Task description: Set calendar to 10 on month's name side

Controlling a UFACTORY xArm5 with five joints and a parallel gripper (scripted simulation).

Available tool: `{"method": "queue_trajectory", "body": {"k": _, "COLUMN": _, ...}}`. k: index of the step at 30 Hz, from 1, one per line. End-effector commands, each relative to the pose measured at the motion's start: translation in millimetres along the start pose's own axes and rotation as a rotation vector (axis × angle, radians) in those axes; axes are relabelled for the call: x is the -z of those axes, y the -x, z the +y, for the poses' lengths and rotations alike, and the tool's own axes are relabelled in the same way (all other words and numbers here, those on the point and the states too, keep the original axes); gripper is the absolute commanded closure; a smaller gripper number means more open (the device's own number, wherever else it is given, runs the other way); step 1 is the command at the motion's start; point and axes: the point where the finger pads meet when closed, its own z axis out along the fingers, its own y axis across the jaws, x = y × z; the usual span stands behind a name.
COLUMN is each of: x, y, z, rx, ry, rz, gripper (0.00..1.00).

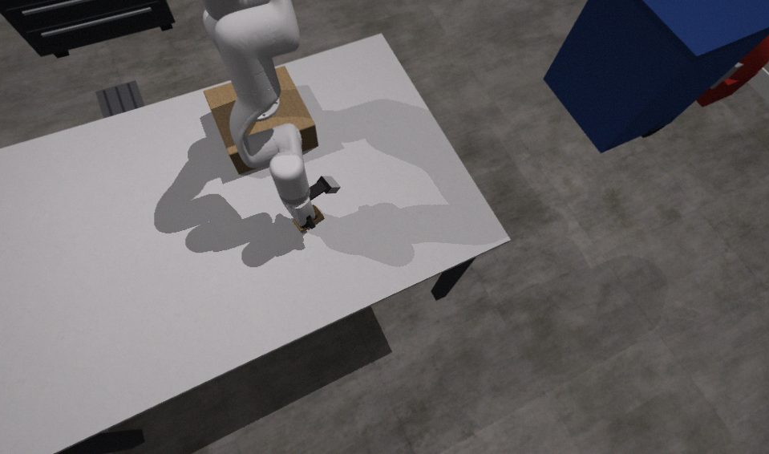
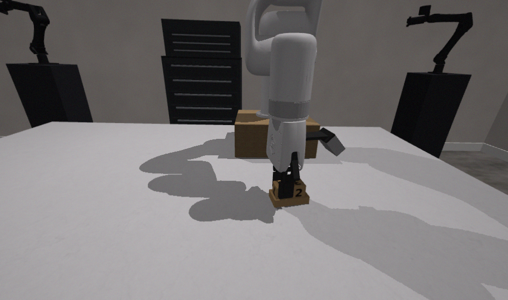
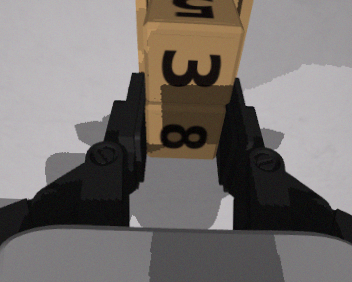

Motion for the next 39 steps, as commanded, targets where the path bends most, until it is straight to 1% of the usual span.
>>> {"method": "queue_trajectory", "body": {"k": 1, "x": 0.7, "y": 0, "z": 1, "rx": 0.000, "ry": 0.003, "rz": -0.001, "gripper": 0.71}}
{"method": "queue_trajectory", "body": {"k": 8, "x": 0.8, "y": 0, "z": 1, "rx": 0.000, "ry": 0.003, "rz": -0.001, "gripper": 0.71}}
{"method": "queue_trajectory", "body": {"k": 11, "x": 4.0, "y": 0, "z": 1, "rx": 0.000, "ry": 0.003, "rz": -0.001, "gripper": 0.71}}
{"method": "queue_trajectory", "body": {"k": 13, "x": 10.4, "y": 0, "z": 1, "rx": 0.000, "ry": 0.003, "rz": -0.001, "gripper": 0.71}}
{"method": "queue_trajectory", "body": {"k": 16, "x": 26.6, "y": 0, "z": 1, "rx": 0.000, "ry": 0.003, "rz": -0.001, "gripper": 0.71}}
{"method": "queue_trajectory", "body": {"k": 18, "x": 26.6, "y": 0, "z": 1, "rx": 0.000, "ry": 0.003, "rz": -0.001, "gripper": 0.71}}
{"method": "queue_trajectory", "body": {"k": 25, "x": 78.0, "y": 0, "z": 1, "rx": 0.000, "ry": 0.003, "rz": -0.001, "gripper": 0.71}}
{"method": "queue_trajectory", "body": {"k": 28, "x": 93.1, "y": 0, "z": 1, "rx": 0.000, "ry": 0.003, "rz": -0.001, "gripper": 0.71}}
{"method": "queue_trajectory", "body": {"k": 31, "x": 99.2, "y": 0, "z": 1, "rx": 0.000, "ry": 0.003, "rz": -0.001, "gripper": 0.71}}
{"method": "queue_trajectory", "body": {"k": 39, "x": 99.7, "y": 0, "z": 1, "rx": 0.000, "ry": 0.003, "rz": -0.001, "gripper": 0.71}}
